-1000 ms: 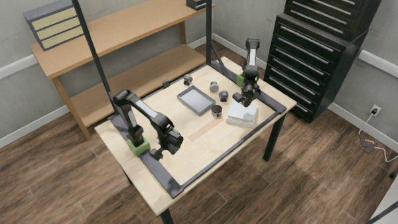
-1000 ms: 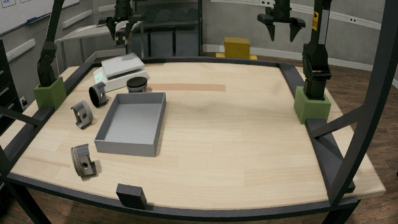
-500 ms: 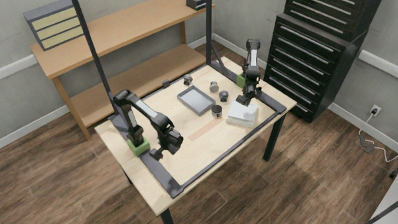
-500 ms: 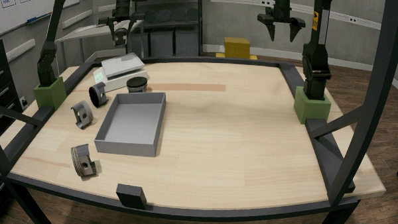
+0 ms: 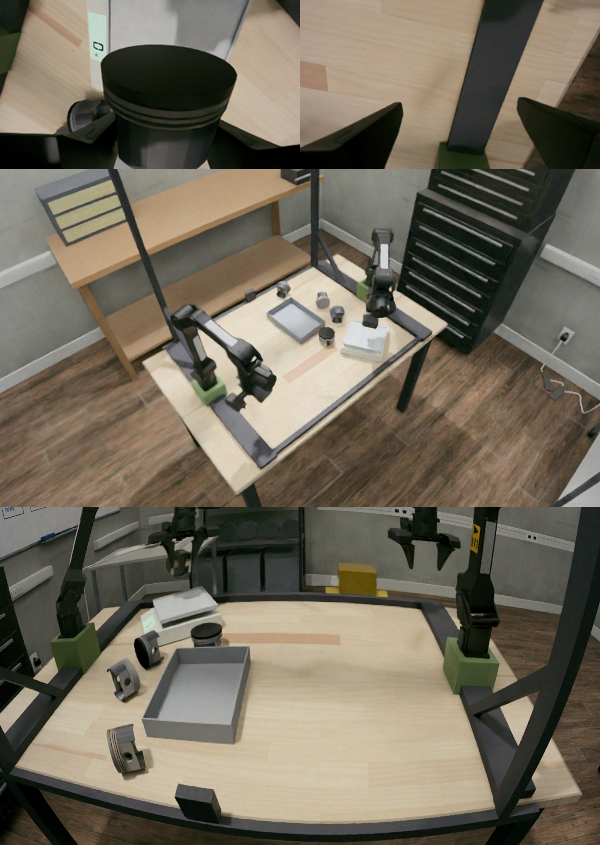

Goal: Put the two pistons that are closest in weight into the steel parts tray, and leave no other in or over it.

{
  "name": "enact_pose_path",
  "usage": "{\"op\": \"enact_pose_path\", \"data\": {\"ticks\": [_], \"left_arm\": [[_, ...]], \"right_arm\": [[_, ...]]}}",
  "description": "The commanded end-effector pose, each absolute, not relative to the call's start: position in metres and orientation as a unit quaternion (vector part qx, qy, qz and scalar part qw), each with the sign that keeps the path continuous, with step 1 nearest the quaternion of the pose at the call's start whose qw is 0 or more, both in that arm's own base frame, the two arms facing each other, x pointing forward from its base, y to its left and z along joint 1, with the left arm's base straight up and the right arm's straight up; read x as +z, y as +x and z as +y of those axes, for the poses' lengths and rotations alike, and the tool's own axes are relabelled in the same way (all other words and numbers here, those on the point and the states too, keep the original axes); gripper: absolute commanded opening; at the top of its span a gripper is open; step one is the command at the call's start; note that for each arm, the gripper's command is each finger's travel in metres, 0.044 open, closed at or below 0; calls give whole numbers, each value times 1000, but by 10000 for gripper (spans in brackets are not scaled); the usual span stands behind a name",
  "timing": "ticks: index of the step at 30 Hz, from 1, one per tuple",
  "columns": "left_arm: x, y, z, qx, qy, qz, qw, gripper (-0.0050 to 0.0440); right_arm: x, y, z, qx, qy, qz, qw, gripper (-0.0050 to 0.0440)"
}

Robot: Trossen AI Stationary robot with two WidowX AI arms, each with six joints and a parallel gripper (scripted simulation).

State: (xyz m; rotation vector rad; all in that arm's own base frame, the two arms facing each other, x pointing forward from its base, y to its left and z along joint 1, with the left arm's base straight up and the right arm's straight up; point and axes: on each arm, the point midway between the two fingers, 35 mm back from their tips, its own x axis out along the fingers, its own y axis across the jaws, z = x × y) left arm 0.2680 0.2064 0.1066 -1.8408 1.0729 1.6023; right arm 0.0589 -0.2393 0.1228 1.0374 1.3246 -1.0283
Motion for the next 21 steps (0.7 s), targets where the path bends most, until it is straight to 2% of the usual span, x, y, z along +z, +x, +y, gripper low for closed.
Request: {"op": "enact_pose_path", "data": {"ticks": [1, 21], "left_arm": [[112, 269, 206, 585, -682, 371, 235, 158], [77, 270, 199, 587, -679, 377, 229, 158]], "right_arm": [[131, 61, -244, -439, 430, 552, 563, 400], [131, 61, -244, -439, 430, 552, 563, 400]]}}
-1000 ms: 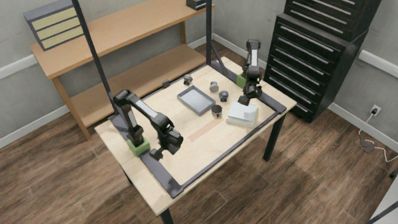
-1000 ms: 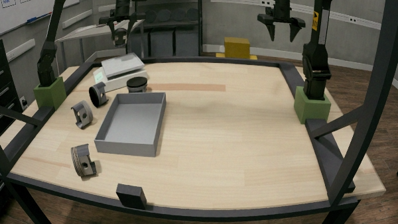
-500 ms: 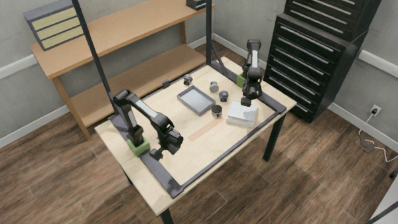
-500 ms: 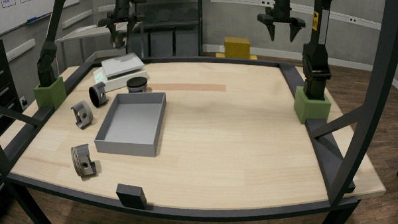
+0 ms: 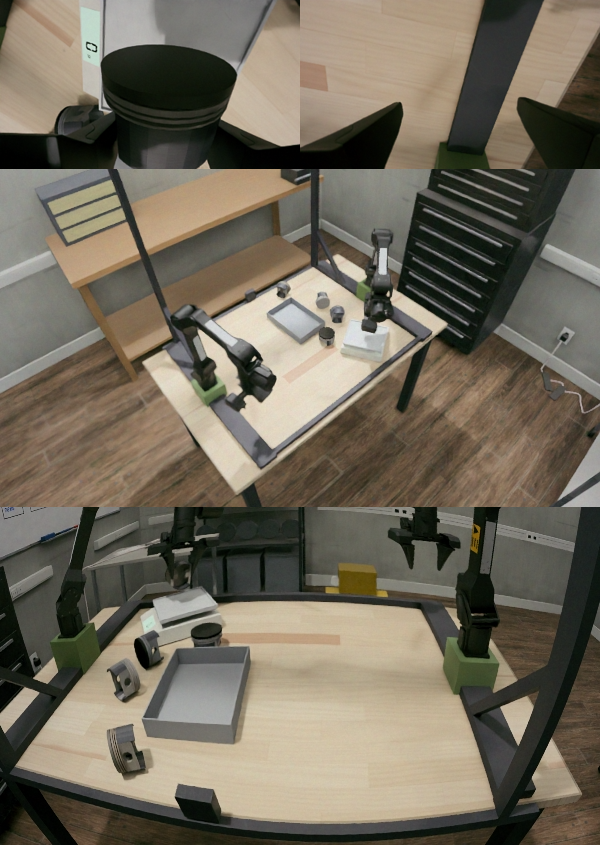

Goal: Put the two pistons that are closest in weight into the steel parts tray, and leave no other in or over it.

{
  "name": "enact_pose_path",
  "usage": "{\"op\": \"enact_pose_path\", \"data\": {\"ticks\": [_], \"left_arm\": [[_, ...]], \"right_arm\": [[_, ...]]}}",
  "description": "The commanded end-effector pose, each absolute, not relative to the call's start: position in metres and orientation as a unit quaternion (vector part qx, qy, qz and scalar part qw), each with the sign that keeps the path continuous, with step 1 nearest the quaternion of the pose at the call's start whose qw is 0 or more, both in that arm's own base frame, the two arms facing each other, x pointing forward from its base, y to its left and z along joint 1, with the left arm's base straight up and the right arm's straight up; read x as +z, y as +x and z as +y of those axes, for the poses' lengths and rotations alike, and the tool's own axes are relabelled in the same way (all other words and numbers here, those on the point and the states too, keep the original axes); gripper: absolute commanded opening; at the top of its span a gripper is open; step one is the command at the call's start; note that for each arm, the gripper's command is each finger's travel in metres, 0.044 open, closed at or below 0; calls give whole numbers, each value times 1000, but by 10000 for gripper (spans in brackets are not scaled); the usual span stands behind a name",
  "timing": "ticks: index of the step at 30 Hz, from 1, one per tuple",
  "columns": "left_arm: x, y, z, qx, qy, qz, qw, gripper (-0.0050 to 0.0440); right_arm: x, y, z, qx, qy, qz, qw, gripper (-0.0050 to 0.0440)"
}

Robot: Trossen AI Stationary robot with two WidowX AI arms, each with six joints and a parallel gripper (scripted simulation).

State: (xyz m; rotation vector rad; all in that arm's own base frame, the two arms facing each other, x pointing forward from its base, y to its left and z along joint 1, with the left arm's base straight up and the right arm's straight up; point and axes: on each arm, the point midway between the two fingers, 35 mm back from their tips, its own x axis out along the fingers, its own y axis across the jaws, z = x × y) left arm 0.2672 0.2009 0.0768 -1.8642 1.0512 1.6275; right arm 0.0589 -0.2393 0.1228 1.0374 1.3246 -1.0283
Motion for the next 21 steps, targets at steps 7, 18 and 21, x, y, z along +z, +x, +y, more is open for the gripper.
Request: {"op": "enact_pose_path", "data": {"ticks": [7, 18, 21], "left_arm": [[71, 270, 197, 586, -680, 374, 232, 158], [50, 270, 193, 587, -679, 377, 229, 158], [48, 270, 193, 587, -678, 378, 228, 158]], "right_arm": [[131, 61, -244, -439, 430, 552, 563, 400], [131, 61, -244, -439, 430, 552, 563, 400], [131, 61, -244, -439, 430, 552, 563, 400]]}}
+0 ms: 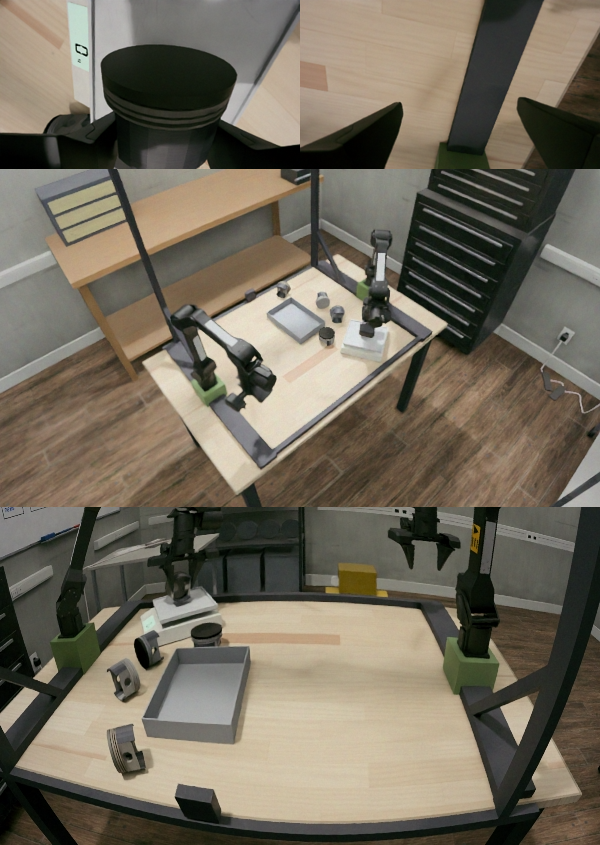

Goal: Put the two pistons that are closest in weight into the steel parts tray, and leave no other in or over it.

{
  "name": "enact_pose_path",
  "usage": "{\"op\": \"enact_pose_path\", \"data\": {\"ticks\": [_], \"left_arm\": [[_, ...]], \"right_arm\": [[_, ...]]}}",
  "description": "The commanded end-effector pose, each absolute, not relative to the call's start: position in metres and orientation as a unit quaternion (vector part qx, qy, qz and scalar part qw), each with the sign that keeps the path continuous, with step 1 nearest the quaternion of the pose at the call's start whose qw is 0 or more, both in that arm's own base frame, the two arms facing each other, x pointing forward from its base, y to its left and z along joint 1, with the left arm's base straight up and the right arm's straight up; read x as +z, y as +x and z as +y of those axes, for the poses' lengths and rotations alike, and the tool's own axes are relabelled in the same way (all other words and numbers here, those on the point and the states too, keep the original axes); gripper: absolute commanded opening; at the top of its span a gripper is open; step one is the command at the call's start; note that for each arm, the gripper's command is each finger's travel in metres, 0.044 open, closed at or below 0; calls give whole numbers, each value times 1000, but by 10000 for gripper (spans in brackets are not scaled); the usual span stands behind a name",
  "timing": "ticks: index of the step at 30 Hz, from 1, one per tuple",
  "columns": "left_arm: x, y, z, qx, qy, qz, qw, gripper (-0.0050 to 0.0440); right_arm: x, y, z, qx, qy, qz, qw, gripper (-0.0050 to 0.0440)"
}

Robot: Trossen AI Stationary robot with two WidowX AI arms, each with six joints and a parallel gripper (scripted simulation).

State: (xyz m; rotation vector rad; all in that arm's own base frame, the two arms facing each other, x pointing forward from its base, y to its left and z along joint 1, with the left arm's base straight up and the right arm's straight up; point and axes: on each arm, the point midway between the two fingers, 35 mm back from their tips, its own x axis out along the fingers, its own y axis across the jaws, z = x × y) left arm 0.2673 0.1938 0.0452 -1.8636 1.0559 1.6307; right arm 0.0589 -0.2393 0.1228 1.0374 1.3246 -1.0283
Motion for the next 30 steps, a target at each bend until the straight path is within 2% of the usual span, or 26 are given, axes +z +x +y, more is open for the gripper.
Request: {"op": "enact_pose_path", "data": {"ticks": [1, 5, 30], "left_arm": [[52, 271, 193, 585, -682, 371, 235, 158], [42, 271, 191, 587, -679, 377, 229, 158], [40, 271, 192, 586, -680, 375, 231, 158]], "right_arm": [[131, 61, -244, -439, 430, 552, 563, 400], [131, 61, -244, -439, 430, 552, 563, 400], [131, 61, -244, -439, 430, 552, 563, 400]]}}
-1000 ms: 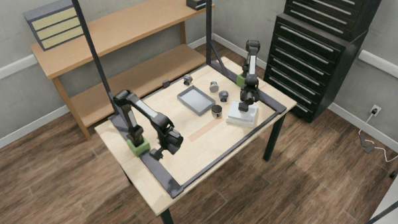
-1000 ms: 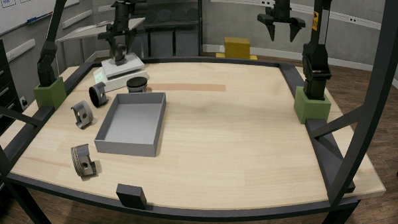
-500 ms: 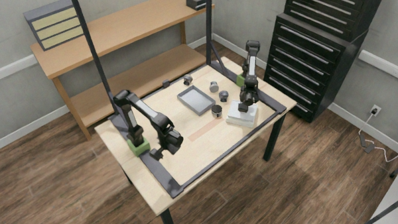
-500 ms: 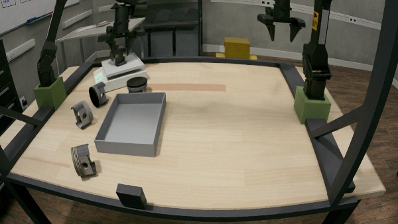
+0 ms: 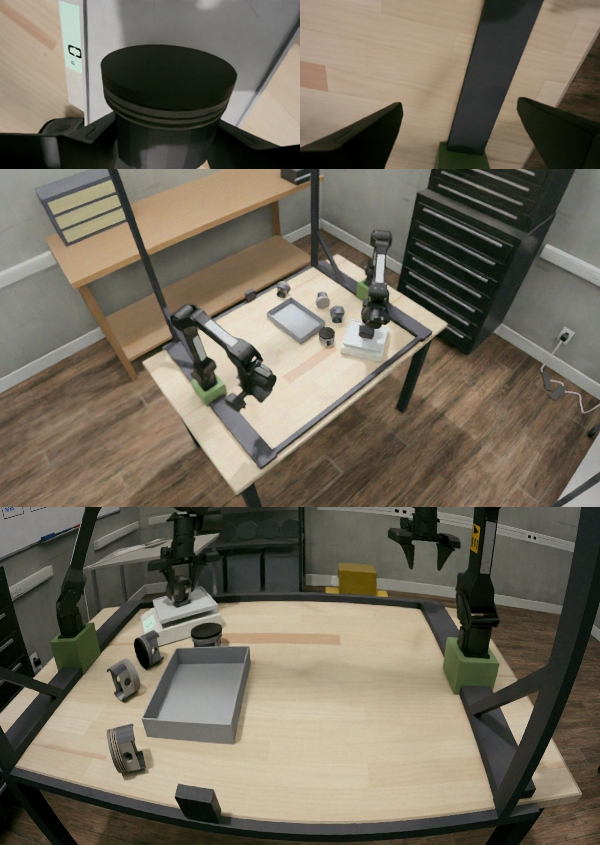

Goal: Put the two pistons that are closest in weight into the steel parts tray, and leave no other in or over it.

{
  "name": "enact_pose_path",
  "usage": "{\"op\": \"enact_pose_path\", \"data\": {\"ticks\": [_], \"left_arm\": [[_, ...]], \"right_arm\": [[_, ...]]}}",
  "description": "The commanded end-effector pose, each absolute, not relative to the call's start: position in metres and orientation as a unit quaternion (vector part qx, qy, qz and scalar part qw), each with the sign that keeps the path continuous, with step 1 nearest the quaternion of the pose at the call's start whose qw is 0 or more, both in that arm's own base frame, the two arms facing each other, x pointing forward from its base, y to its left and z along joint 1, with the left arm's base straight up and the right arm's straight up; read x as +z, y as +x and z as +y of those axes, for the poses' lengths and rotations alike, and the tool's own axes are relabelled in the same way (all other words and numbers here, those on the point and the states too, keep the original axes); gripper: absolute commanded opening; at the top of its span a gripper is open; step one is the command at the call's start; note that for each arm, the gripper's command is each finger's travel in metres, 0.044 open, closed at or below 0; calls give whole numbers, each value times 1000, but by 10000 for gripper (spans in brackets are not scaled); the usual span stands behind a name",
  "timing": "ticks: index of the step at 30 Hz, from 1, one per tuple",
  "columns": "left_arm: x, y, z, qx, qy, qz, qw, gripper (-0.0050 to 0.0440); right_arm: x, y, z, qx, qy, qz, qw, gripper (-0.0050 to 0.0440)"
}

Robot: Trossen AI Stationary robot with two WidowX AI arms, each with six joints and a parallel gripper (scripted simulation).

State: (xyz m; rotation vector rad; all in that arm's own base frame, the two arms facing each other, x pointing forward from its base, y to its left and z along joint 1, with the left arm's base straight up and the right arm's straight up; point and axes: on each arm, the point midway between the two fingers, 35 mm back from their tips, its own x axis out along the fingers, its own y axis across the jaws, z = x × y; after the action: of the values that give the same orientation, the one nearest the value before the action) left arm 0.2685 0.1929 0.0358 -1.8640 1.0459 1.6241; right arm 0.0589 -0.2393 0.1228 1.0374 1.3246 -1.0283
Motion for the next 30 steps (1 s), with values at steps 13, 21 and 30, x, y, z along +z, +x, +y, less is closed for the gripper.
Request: {"op": "enact_pose_path", "data": {"ticks": [13, 21, 30], "left_arm": [[43, 272, 195, 585, -681, 372, 236, 158], [43, 272, 194, 585, -681, 372, 236, 255], [43, 272, 194, 585, -681, 372, 236, 255]], "right_arm": [[131, 61, -244, -439, 430, 552, 563, 400], [131, 61, -244, -439, 430, 552, 563, 400], [131, 61, -244, -439, 430, 552, 563, 400]]}}
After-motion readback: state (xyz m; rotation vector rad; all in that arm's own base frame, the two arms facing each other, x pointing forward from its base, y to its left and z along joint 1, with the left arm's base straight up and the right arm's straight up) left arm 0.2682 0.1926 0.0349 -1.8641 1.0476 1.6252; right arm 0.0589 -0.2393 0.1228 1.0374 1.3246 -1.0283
